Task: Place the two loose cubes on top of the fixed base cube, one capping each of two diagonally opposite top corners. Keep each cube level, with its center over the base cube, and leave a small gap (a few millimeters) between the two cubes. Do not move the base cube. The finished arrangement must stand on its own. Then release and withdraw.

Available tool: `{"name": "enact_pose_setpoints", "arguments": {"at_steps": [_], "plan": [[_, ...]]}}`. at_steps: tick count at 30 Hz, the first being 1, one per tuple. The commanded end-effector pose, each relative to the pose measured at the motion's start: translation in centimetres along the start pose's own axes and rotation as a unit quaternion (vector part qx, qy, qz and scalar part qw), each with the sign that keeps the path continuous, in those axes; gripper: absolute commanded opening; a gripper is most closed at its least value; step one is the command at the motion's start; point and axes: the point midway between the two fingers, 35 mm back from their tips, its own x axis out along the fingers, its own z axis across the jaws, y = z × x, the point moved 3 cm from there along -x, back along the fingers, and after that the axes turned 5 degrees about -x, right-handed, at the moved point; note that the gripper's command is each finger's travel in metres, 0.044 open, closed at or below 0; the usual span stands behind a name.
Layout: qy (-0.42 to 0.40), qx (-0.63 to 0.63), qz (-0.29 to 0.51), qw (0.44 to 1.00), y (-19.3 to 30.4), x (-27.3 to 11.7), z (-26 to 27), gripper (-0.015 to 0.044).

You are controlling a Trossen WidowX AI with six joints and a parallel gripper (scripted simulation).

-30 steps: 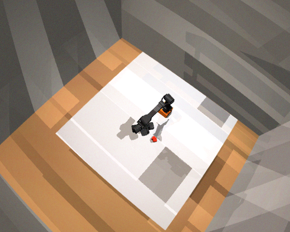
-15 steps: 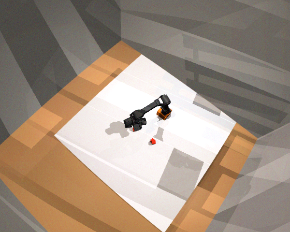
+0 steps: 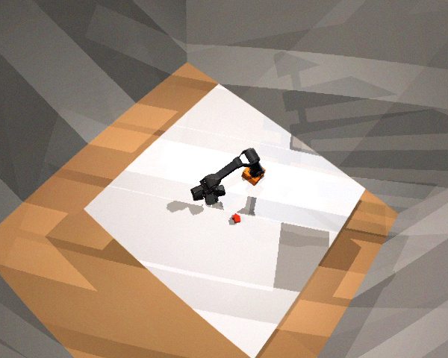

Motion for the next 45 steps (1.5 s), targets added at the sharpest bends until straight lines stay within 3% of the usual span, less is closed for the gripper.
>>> {"name": "enact_pose_setpoints", "arguments": {"at_steps": [1,24,30,45], "plan": [[-0.005,0.001,0.000,1.000,0.0,0.8,0.3,0.0265],[-0.005,0.001,0.000,1.000,0.0,4.1,0.4,0.0265],[-0.005,0.001,0.000,1.000,0.0,4.1,0.4,0.0107],[-0.005,0.001,0.000,1.000,0.0,0.9,-0.2,0.0105]]}}
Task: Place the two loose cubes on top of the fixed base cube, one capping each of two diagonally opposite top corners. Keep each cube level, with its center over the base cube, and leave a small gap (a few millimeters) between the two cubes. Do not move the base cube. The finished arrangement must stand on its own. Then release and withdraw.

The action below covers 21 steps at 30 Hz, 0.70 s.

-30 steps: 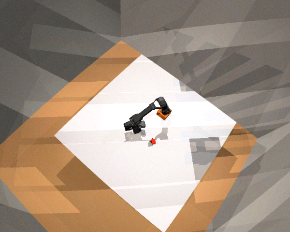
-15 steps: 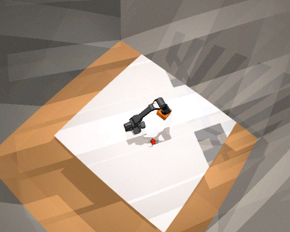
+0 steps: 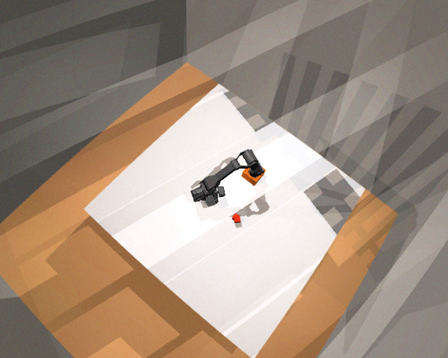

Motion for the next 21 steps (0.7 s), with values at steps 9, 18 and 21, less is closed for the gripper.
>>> {"name": "enact_pose_setpoints", "arguments": {"at_steps": [9,18,21], "plan": [[0.006,-0.001,-0.002,1.000,-0.1,-4.2,-0.5,0.0105],[0.006,-0.001,-0.002,1.000,-0.1,-7.1,-0.4,0.0105],[0.006,-0.001,-0.002,1.000,0.0,-8.1,-0.2,0.0105]]}}
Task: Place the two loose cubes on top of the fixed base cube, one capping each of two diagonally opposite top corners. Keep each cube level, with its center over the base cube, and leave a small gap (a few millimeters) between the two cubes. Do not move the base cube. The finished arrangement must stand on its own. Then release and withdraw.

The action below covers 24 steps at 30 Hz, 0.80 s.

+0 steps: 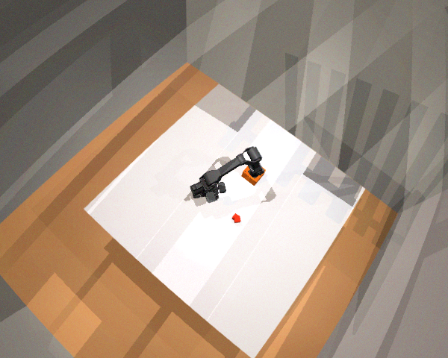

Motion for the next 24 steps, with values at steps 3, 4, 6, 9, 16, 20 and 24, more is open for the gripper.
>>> {"name": "enact_pose_setpoints", "arguments": {"at_steps": [3,4,6,9,16,20,24], "plan": [[0.004,-0.002,-0.002,1.000,0.0,-2.4,0.1,0.0105],[0.004,-0.002,-0.002,1.000,0.0,-2.6,0.1,0.0105],[0.004,-0.002,-0.002,1.000,0.0,-2.6,0.1,0.0105],[0.004,-0.002,-0.002,1.000,-0.2,-2.6,0.2,0.0105],[0.004,-0.005,-0.004,1.000,-2.2,-2.5,1.2,0.0105],[0.003,-0.005,-0.005,1.000,-3.3,-2.5,1.9,0.0105],[0.003,-0.005,-0.006,1.000,-4.3,-2.4,2.6,0.0105]]}}
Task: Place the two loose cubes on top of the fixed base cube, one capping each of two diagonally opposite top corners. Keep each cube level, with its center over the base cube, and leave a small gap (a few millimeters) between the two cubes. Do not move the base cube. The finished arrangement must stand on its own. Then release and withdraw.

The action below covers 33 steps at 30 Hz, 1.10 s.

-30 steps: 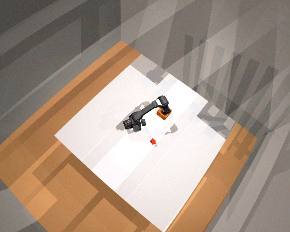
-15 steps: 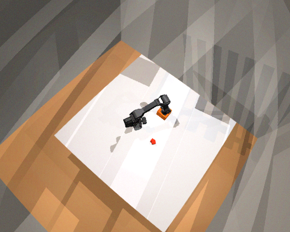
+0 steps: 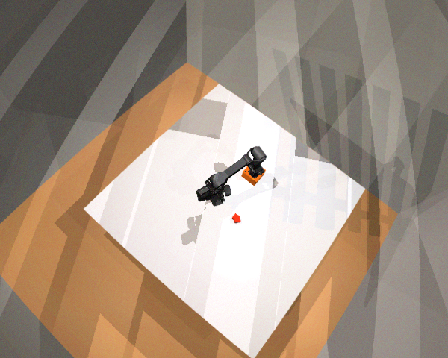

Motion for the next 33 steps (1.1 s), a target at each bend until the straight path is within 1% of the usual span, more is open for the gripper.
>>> {"name": "enact_pose_setpoints", "arguments": {"at_steps": [1,33], "plan": [[-0.003,0.002,-0.002,1.000,-1.2,0.2,0.9,0.0105],[-0.007,0.022,-0.005,1.000,-7.7,0.7,6.9,0.0105]]}}
